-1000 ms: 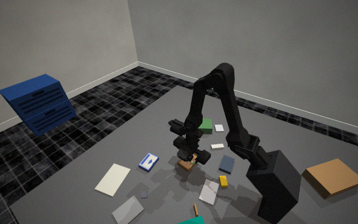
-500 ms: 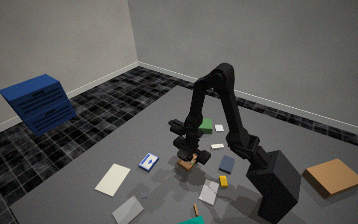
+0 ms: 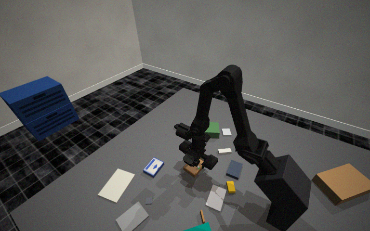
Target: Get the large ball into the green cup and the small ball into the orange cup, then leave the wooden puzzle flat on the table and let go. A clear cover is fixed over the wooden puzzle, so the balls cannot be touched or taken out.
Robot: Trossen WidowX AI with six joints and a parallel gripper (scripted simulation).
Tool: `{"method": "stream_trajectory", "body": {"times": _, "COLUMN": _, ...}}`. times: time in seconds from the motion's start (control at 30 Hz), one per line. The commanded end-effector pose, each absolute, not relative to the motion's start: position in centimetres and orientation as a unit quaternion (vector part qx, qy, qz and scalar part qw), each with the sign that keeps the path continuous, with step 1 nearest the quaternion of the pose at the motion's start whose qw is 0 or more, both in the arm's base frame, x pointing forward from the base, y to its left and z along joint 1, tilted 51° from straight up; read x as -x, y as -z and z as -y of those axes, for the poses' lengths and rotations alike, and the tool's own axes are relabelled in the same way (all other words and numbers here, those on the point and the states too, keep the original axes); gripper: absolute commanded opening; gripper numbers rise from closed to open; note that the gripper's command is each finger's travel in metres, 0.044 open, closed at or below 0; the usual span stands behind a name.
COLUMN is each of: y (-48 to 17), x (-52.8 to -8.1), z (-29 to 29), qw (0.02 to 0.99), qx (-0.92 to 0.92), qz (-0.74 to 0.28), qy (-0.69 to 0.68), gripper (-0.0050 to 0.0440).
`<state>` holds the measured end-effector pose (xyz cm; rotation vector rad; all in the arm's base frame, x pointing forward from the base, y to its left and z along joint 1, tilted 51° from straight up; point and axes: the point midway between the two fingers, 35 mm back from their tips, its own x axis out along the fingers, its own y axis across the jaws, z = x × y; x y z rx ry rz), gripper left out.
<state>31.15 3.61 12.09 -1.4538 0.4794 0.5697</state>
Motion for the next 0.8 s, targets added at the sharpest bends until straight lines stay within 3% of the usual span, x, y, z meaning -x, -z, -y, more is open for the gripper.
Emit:
{"method": "stream_trajectory", "body": {"times": 0.0, "y": -12.12, "x": -31.16, "z": -3.67, "qw": 0.684, "qx": 0.649, "qz": -0.212, "qy": -0.257, "gripper": 0.0}}
{"method": "stream_trajectory", "body": {"times": 0.77, "y": -12.13, "x": -31.17, "z": -3.66, "qw": 0.684, "qx": 0.647, "qz": -0.213, "qy": -0.26, "gripper": 0.0}}
